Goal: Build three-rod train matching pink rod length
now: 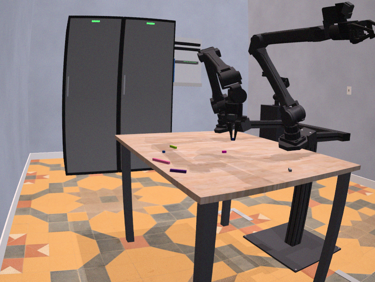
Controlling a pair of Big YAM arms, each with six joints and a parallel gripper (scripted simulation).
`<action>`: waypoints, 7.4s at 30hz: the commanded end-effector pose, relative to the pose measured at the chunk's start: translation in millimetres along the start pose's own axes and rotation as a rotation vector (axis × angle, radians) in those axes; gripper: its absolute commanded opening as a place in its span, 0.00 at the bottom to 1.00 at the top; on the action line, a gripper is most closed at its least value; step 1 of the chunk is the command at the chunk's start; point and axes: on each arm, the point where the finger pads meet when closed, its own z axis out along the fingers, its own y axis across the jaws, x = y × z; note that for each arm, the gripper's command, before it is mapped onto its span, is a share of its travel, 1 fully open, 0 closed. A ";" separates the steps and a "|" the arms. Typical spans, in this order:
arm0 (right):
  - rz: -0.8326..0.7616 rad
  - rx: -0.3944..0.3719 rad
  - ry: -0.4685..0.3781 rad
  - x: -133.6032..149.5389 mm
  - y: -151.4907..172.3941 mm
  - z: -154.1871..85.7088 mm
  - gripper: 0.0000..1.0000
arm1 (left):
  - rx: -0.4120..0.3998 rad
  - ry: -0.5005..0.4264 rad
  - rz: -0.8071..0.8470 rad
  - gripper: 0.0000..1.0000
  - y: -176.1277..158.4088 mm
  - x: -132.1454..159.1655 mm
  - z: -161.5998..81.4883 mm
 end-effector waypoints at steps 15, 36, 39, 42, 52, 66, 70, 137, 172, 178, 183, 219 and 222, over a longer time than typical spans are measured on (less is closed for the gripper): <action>0.001 0.003 0.012 0.3 -1.4 40.5 0.04 | -0.017 -0.032 -0.015 1.00 7.2 -10.8 -6.5; -0.011 -0.006 -0.015 -4.8 9.1 85.4 0.04 | -0.017 -0.032 -0.015 1.00 7.2 -10.8 -6.5; -0.008 -0.006 -0.016 -5.3 7.6 84.4 0.04 | -0.017 -0.032 -0.015 1.00 7.2 -10.8 -6.5; -0.008 -0.006 -0.016 -5.3 7.6 84.4 0.04 | -0.017 -0.032 -0.015 1.00 7.2 -10.8 -6.5; -0.008 -0.006 -0.016 -5.3 7.6 84.4 0.04 | -0.017 -0.032 -0.015 1.00 7.2 -10.8 -6.5; -0.008 -0.006 -0.016 -5.3 7.6 84.4 0.04 | -0.017 -0.032 -0.015 1.00 7.2 -10.8 -6.5; -0.008 -0.006 -0.016 -5.3 7.6 84.4 0.04 | -0.017 -0.032 -0.015 1.00 7.2 -10.8 -6.5; -0.025 -0.011 -0.037 -19.3 12.8 76.2 0.04 | -0.017 -0.032 -0.015 1.00 7.2 -10.8 -6.5; -0.025 -0.008 -0.028 -18.5 11.1 77.3 0.04 | -0.017 -0.032 -0.015 1.00 7.2 -10.8 -6.5; -0.025 -0.008 -0.028 -18.5 11.1 77.3 0.04 | -0.017 -0.032 -0.015 1.00 7.2 -10.8 -6.5; -0.025 -0.008 -0.028 -18.5 11.1 77.3 0.04 | -0.017 -0.032 -0.015 1.00 7.2 -10.8 -6.5; -0.012 -0.008 -0.030 -14.8 2.5 92.5 0.04 | -0.017 -0.032 -0.015 1.00 7.2 -10.8 -6.5; -0.012 -0.008 -0.030 -14.8 2.5 92.5 0.04 | -0.017 -0.032 -0.015 1.00 7.2 -10.8 -6.5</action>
